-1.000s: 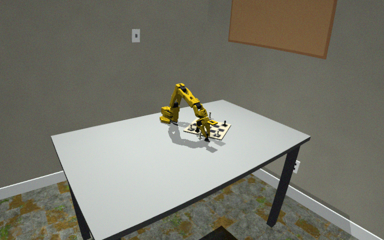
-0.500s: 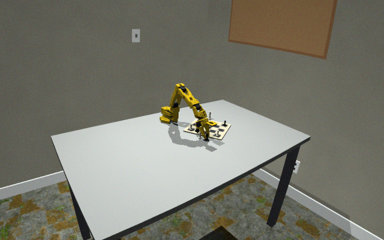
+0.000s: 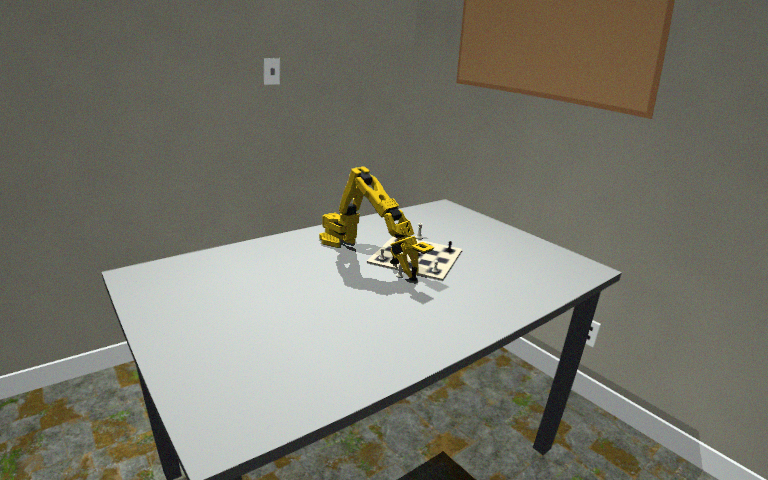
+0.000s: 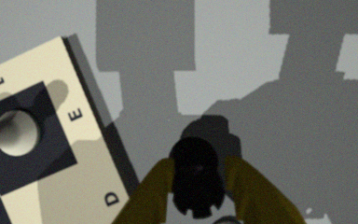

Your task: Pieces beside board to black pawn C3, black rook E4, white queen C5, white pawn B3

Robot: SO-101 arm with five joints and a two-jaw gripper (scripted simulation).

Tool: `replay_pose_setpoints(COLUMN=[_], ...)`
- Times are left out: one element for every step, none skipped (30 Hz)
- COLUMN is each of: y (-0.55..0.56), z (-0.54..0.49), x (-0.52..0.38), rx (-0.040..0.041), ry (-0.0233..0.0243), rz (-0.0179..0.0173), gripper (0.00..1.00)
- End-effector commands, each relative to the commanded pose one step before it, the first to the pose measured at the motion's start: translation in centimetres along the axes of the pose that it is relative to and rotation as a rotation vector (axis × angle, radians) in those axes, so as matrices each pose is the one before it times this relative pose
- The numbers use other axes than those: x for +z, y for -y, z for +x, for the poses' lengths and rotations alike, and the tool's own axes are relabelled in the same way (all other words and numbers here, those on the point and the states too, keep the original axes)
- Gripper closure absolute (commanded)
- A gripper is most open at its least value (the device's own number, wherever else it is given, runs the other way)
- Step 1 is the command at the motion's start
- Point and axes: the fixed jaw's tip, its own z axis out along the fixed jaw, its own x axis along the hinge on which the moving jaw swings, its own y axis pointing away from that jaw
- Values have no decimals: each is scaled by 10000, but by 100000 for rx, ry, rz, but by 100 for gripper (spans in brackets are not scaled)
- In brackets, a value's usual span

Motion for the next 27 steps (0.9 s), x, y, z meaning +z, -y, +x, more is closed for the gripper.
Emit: replay_pose_setpoints(y=[1780,1,-1,1,-1,1,-1,1,-1,1,-1,1,-1,1,0,0,-1,1,-1,1,-1,1,-1,1,-1,1,-1], z=[6710,1,-1,1,-1,1,-1,1,-1,1,-1,1,-1,1,0,0,-1,1,-1,1,-1,1,-1,1,-1,1,-1], x=[3772,0,0,0,0,0,0,0,0,0,0,0,0,0,0,0,0,0,0,0,0,0,0,0,0,0,0], rx=[857,0,0,0,0,0,0,0,0,0,0,0,0,0,0,0,0,0,0,0,0,0,0,0,0,0,0], ry=[-2070,-1,1,-1,1,-1,1,-1,1,-1,1,-1,1,-1,0,0,1,-1,1,-1,1,-1,1,-1,1,-1,1], rz=[262,0,0,0,0,0,0,0,0,0,0,0,0,0,0,0,0,0,0,0,0,0,0,0,0,0,0], gripper=[89,89,89,89,89,89,90,90,91,91,92,93,94,94,94,94,95,96,96,97,98,98,99,99,99,100,100])
